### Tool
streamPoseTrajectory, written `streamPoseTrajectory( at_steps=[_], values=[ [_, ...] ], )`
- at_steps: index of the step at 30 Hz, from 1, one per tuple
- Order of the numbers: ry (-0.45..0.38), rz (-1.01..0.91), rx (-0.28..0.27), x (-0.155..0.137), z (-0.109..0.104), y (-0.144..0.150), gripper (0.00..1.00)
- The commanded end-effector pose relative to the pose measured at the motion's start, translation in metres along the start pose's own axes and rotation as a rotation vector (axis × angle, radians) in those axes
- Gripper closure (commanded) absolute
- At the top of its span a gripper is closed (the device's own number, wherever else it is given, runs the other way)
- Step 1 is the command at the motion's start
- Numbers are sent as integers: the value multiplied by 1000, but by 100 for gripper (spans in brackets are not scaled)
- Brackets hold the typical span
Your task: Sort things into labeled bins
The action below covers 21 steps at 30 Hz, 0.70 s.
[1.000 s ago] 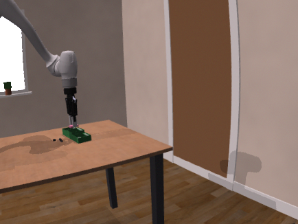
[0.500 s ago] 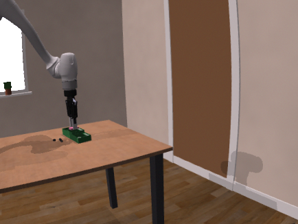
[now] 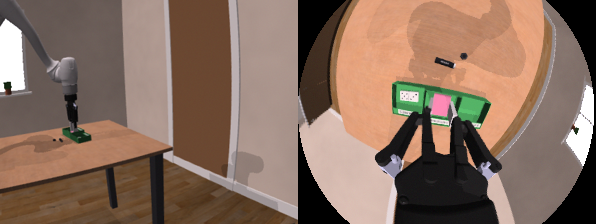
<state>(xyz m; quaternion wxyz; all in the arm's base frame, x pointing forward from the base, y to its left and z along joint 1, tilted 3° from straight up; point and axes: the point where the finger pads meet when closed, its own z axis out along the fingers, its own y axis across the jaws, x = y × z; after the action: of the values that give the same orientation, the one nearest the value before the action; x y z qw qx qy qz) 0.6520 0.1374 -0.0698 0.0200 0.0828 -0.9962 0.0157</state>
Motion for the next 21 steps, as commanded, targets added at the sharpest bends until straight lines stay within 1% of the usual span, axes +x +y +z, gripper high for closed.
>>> streamPoseTrajectory(
  at_steps=[1,10,11,21],
  values=[
    [0,0,0,0,2,0,79],
    [0,0,0,0,2,0,79],
    [0,0,0,0,2,0,72],
    [0,0,0,0,2,0,72]
  ],
)
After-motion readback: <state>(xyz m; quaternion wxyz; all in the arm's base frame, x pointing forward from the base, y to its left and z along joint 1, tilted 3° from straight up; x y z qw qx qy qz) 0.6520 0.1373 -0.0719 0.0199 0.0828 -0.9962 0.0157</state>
